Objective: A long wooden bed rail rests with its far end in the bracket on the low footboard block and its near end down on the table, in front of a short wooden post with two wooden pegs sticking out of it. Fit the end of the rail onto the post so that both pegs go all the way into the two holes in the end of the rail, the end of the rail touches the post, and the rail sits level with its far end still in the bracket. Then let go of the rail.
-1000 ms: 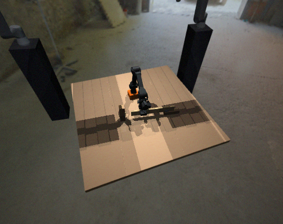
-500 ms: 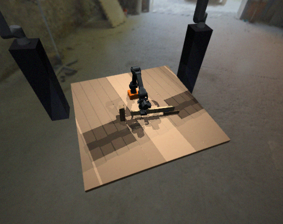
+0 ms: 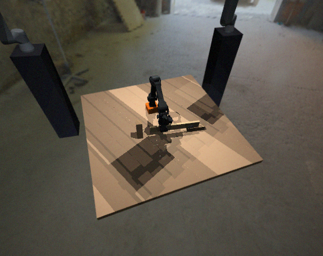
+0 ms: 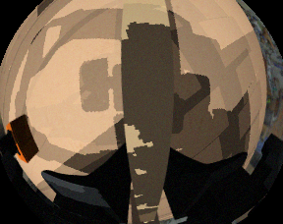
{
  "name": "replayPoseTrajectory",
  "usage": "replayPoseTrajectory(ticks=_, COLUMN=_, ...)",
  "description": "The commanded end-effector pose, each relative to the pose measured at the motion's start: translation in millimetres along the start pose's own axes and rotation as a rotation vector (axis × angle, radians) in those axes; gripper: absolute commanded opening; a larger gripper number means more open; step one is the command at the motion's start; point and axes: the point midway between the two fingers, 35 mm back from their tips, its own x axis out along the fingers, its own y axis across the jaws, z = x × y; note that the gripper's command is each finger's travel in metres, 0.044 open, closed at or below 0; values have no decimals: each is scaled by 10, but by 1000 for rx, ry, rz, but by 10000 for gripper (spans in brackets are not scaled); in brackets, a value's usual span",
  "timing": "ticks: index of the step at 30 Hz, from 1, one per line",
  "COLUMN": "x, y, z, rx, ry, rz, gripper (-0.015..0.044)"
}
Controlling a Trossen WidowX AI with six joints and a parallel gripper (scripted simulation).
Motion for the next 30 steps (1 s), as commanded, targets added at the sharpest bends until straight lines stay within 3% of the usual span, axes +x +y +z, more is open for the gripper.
replayPoseTrajectory(ticks=1, x=-33, y=1, z=4, rx=0, ry=-2, rz=-4, gripper=0)
replayPoseTrajectory(ticks=30, x=-8, y=7, z=-16, rx=0, ry=-1, rz=-4, gripper=0)
